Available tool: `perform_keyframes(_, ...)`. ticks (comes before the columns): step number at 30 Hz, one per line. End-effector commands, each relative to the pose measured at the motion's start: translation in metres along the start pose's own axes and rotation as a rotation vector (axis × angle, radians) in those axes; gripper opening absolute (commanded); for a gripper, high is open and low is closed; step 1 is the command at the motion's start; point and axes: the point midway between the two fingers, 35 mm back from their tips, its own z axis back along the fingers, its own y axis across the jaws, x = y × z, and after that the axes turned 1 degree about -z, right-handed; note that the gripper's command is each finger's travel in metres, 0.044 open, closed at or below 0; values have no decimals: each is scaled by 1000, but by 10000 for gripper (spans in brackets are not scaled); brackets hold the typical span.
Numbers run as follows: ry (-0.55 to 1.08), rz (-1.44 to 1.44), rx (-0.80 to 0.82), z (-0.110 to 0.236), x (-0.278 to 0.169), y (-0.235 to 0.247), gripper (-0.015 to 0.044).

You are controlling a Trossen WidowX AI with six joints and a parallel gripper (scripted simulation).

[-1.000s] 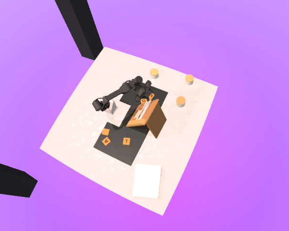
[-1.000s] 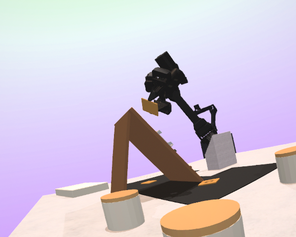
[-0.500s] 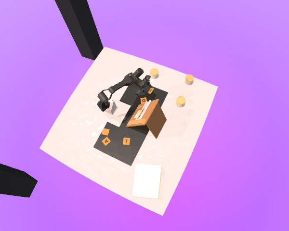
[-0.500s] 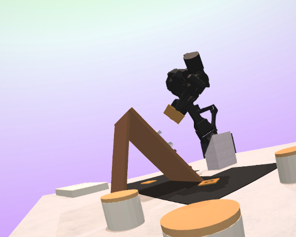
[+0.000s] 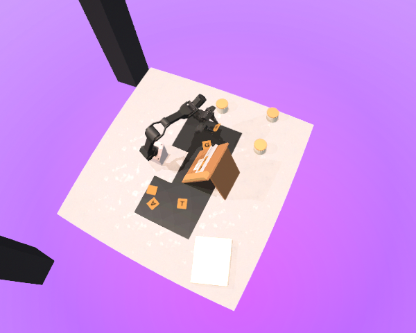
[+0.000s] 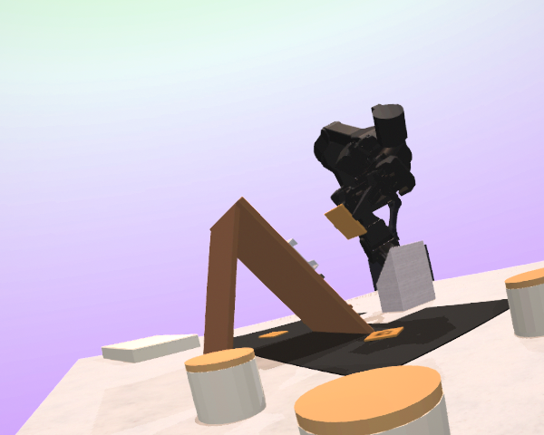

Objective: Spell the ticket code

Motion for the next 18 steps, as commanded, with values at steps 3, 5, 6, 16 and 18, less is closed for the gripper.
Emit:
perform_keyframes(3,6,11,-11,-26,-4,-2,0)
perform_keyframes(5,5,11,-13,-35,-3,-2,0)
perform_keyframes(6,4,11,-14,-40,-3,-3,0)
perform_keyframes(16,2,12,-15,-46,-3,-4,0)
perform_keyframes(18,2,12,-15,-46,-3,-4,0)
